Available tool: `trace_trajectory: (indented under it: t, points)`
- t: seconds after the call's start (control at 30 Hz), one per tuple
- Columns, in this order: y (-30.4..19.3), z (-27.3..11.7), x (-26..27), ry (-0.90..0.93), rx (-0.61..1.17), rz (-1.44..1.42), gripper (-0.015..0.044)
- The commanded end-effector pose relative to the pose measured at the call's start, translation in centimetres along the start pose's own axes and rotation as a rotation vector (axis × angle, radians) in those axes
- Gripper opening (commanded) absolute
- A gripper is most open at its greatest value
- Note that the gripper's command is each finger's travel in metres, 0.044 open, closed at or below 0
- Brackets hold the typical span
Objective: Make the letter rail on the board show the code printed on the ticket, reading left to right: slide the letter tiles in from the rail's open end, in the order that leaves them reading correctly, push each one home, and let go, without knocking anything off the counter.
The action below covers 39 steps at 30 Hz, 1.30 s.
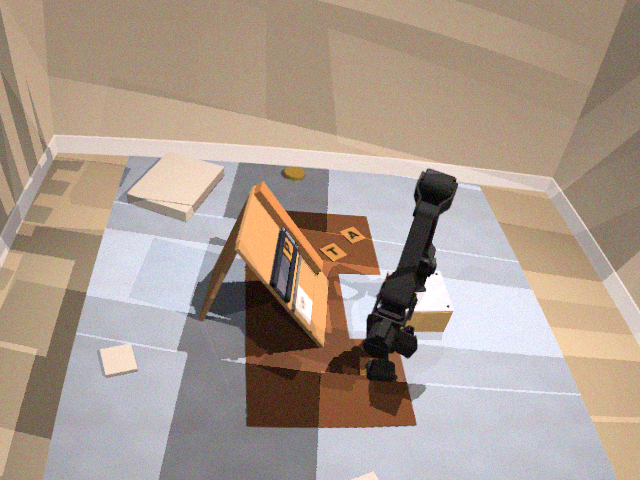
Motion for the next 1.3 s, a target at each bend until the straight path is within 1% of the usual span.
trace_trajectory:
  t: [0.0, 0.1, 0.17, 0.53, 0.8, 1.27]
  points:
    - [-0.1, 0.1, 0.0, 0.001, 0.005, -0.006, 0.034]
    - [-0.1, 0.1, 0.0, 0.001, 0.005, -0.006, 0.034]
    - [-0.1, 0.1, 0.0, 0.001, 0.005, -0.006, 0.0288]
    - [-0.1, 0.1, 0.0, 0.001, 0.005, -0.006, 0.0214]
    - [0.1, -0.4, 0.0, 0.001, 0.005, -0.006, 0.0004]
    - [0.2, -1.1, 0.1, 0.001, 0.005, -0.006, 0.0]
Point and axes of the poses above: the point midway between the two fingers, 35 mm back from their tips, its own z axis out along the fingers, its own x axis across the jaws, y = z × x, the point moved 3 cm from there along -z, back along the fingers, and after that the axes turned 7 degrees about -z, right-handed, at the moved point
